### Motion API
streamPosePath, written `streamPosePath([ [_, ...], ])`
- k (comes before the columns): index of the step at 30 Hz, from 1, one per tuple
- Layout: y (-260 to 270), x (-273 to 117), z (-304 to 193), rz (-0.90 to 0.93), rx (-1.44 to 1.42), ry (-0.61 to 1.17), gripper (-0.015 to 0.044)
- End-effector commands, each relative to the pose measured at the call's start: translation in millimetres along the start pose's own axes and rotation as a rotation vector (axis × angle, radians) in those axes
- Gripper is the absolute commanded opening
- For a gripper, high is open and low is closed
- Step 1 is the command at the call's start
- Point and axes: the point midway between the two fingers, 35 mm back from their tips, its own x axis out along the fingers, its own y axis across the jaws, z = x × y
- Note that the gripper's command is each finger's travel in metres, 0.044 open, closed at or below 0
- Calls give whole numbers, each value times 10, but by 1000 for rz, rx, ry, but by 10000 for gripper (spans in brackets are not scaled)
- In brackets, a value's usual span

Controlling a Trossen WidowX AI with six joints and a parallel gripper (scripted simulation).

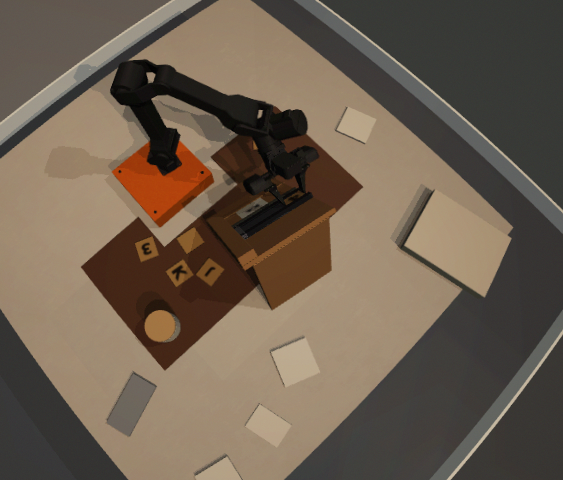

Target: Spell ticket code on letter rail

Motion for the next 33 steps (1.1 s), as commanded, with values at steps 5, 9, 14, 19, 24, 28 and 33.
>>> streamPosePath([
  [5,-54,-17,20,6,2,-4,0],
  [9,-84,-18,22,6,1,-4,0],
  [14,-123,-18,23,6,1,-4,0],
  [19,-164,-18,23,6,1,-4,0],
  [24,-205,-17,22,5,0,-4,0],
  [28,-238,-16,22,5,0,-4,0],
  [33,-280,-15,21,5,0,-4,0],
])
